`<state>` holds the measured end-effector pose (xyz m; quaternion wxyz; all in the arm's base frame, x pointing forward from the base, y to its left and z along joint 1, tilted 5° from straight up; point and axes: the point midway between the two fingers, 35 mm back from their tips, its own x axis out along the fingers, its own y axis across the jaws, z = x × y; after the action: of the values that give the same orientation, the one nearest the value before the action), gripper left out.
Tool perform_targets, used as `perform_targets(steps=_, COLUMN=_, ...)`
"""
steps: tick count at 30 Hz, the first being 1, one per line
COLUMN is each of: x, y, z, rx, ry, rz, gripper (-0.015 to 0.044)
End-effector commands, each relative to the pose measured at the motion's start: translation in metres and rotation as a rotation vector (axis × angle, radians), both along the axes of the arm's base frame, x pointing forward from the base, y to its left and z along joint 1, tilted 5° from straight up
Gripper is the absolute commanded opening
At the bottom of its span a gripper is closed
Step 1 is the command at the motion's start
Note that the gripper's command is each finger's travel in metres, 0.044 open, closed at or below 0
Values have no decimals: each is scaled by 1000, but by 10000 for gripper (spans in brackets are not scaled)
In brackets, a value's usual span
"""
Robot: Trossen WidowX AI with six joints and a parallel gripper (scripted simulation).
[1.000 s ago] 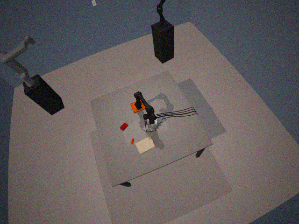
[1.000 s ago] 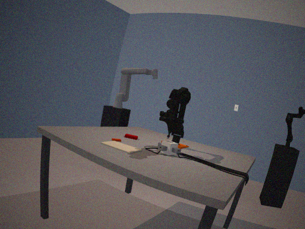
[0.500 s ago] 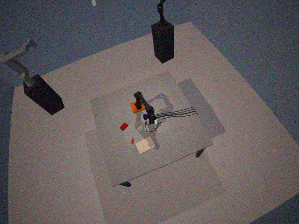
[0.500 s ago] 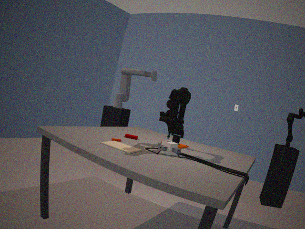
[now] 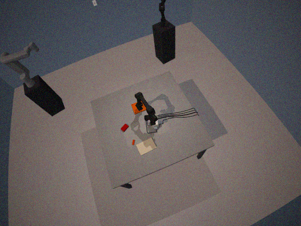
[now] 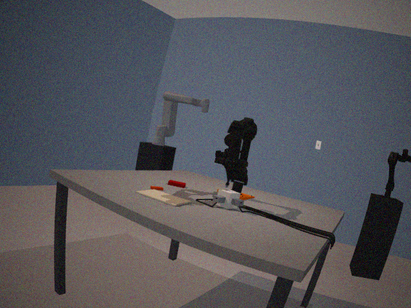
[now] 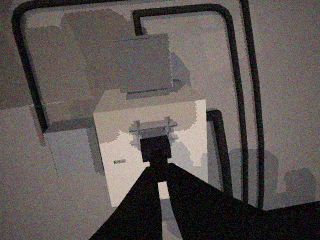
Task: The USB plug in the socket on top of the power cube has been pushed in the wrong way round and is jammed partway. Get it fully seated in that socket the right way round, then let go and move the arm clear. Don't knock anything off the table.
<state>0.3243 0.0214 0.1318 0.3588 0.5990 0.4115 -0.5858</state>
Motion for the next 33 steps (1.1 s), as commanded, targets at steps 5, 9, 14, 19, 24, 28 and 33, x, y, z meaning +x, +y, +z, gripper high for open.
perform_targets(steps=5, x=0, y=1, z=-1, rx=11, ry=-2, rz=-8, gripper=0)
perform_targets(steps=9, x=0, y=2, z=-2, rx=13, ry=-3, rz=-10, gripper=0)
perform_targets(steps=14, x=0, y=2, z=-2, rx=16, ry=-5, rz=-12, gripper=0)
perform_targets(steps=19, x=0, y=3, z=-3, rx=18, ry=-6, rz=-14, gripper=0)
perform_targets(steps=24, x=0, y=3, z=-4, rx=21, ry=-7, rz=-16, gripper=0)
perform_targets(steps=28, x=0, y=3, z=-4, rx=23, ry=-8, rz=-17, gripper=0)
perform_targets(steps=33, x=0, y=4, z=-5, rx=26, ry=-10, rz=-19, gripper=0)
